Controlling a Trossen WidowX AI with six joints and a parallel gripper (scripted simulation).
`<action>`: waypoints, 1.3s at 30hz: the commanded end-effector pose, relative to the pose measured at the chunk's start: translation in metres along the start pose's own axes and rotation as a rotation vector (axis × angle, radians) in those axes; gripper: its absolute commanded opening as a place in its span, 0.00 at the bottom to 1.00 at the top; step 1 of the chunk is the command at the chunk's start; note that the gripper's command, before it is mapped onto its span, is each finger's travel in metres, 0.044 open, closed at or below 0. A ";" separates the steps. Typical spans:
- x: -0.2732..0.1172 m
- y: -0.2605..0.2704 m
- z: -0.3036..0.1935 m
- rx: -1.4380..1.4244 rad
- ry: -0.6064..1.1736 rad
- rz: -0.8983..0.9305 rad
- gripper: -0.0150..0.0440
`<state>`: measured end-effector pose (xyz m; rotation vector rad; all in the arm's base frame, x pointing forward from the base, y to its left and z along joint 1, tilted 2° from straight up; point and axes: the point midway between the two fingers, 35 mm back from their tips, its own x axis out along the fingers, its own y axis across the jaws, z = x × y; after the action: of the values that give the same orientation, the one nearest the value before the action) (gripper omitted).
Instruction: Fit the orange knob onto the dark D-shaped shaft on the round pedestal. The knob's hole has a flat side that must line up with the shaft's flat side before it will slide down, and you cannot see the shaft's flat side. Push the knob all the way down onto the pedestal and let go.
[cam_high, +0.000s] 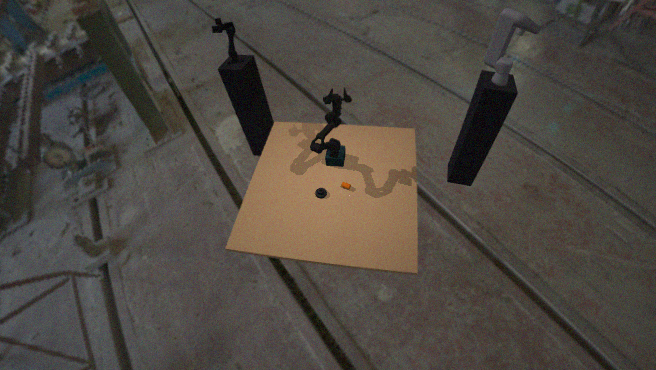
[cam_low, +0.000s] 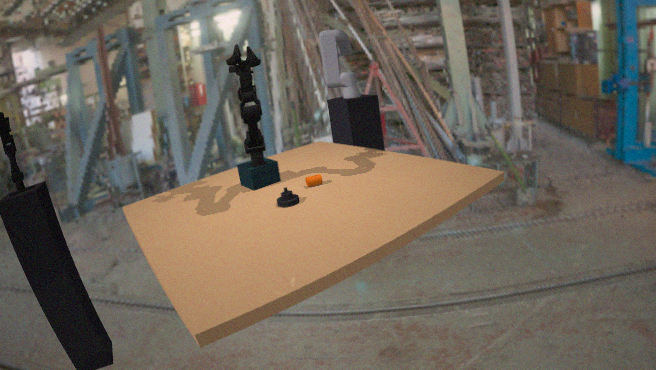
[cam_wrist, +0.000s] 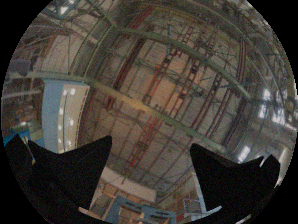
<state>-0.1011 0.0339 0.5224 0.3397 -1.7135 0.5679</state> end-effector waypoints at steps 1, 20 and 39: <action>0.000 0.003 0.001 -0.003 -0.005 0.009 0.98; -0.119 0.280 -0.120 -0.160 0.214 1.147 1.00; -0.450 0.147 -0.325 0.061 1.971 1.622 1.00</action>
<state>0.1647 0.3270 0.1271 -1.3877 0.1057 1.3864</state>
